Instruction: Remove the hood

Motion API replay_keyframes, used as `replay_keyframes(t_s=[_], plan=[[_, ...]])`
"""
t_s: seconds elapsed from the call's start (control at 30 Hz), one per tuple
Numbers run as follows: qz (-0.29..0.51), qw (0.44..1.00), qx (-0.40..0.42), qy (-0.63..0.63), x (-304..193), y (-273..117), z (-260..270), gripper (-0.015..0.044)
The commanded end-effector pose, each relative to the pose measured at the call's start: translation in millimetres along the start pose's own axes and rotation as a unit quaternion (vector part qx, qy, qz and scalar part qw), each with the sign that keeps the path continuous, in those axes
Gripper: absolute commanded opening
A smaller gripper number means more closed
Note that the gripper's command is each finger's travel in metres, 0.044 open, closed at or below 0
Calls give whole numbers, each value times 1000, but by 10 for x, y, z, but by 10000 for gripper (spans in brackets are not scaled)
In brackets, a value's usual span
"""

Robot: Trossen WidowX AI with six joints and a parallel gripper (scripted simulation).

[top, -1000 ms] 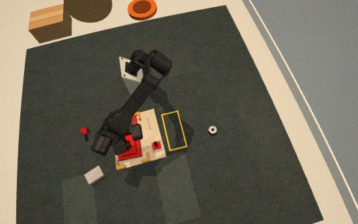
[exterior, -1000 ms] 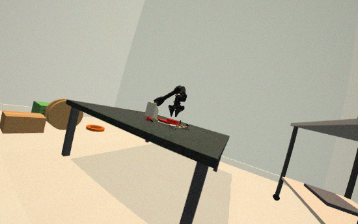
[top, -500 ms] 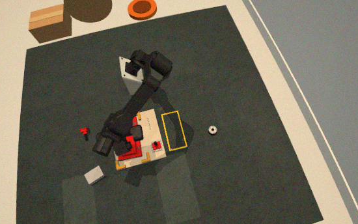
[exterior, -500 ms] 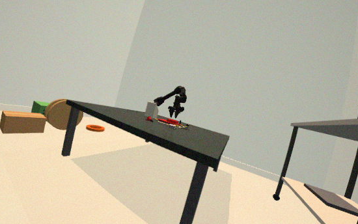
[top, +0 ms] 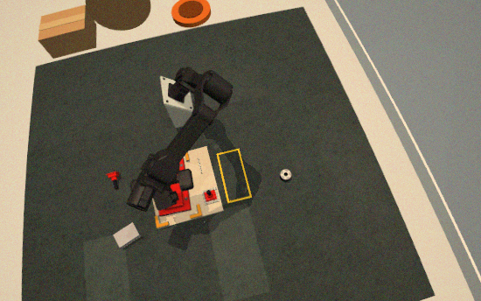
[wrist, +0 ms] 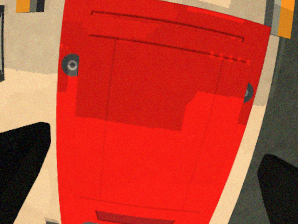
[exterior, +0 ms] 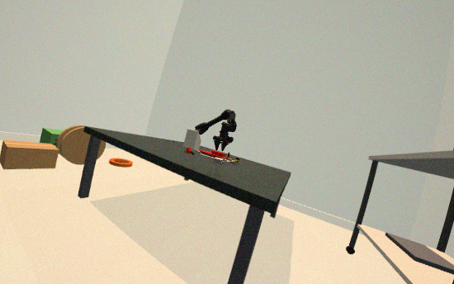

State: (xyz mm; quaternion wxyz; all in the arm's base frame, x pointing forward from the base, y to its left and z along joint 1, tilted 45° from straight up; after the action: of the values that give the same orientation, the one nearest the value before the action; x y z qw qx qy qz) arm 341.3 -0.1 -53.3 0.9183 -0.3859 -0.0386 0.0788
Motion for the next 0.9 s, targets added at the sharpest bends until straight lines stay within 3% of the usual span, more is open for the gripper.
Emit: replay_keyframes(t_s=[0.0,0.87], plan=[[3,1000,3,1,-8,52,16,440],[3,1000,3,1,-8,165,21,440]])
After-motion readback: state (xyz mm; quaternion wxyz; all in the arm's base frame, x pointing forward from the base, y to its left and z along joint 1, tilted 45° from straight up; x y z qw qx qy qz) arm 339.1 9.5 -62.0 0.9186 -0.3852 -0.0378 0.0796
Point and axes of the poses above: the point midway between the two fingers, 35 mm back from their tips, its own y axis out along the fingers, its own z axis across the jaws, x = y × z, the point moved 4 cm from there along -y, back along the fingers
